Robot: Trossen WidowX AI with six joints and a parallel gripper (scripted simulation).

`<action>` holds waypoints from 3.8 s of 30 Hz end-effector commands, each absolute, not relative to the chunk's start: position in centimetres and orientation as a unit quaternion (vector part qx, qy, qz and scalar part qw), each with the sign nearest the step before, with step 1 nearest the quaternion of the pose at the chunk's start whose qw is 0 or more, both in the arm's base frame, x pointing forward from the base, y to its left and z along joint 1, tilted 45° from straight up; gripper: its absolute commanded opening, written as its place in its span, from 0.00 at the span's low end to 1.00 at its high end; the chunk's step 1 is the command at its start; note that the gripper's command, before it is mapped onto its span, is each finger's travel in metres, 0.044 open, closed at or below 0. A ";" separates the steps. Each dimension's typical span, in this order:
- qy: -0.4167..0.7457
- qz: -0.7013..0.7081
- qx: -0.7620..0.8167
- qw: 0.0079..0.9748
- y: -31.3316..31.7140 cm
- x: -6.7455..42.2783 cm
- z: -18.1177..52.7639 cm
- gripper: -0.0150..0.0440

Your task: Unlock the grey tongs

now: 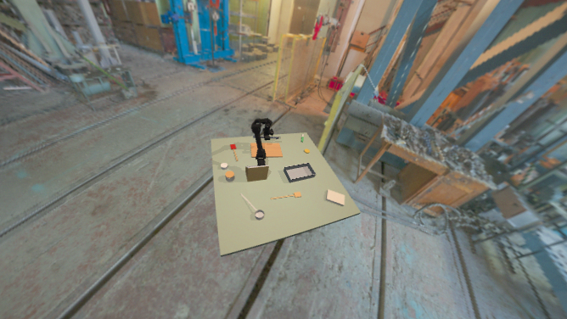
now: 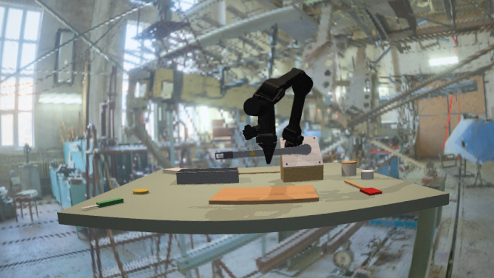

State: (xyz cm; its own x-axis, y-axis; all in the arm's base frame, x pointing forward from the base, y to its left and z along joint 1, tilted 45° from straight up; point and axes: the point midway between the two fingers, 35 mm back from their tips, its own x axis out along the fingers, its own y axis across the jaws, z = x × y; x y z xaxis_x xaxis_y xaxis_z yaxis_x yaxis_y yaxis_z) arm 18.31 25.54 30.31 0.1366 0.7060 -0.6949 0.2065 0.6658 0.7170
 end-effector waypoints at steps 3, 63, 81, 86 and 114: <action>0.629 0.188 0.363 0.661 26.2 18.6 29.7 0.00; 0.631 0.190 0.361 0.659 31.0 19.3 24.8 0.58; 0.630 0.185 0.351 0.667 25.8 19.4 23.8 1.00; 0.634 0.180 0.349 0.666 18.8 17.4 21.5 1.00; 0.635 0.173 0.359 0.662 12.3 15.1 23.3 1.00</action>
